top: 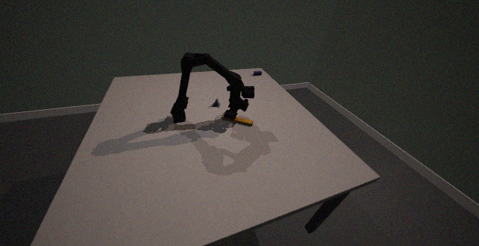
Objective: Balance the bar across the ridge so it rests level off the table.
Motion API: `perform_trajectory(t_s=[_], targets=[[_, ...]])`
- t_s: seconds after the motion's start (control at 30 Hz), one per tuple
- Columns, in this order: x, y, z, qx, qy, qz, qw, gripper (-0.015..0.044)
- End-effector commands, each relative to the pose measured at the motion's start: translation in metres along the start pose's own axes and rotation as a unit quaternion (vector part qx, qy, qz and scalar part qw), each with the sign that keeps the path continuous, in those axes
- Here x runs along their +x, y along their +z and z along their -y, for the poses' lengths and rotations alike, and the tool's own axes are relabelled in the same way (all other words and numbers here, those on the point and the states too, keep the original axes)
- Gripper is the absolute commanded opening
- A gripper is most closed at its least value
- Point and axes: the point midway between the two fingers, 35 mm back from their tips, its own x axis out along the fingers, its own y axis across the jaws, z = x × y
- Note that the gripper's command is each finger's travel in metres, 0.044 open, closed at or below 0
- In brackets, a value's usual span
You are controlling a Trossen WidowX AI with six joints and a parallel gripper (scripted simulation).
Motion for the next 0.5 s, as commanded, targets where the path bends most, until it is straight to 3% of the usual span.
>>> perform_trajectory(t_s=[0.0, 0.47], targets=[[-0.008, 0.002, -0.001, 0.0, 0.001, 0.002, 1.0, 0.0], [-0.043, 0.005, -0.002, 0.001, 0.001, 0.001, 1.0, 0.0]])
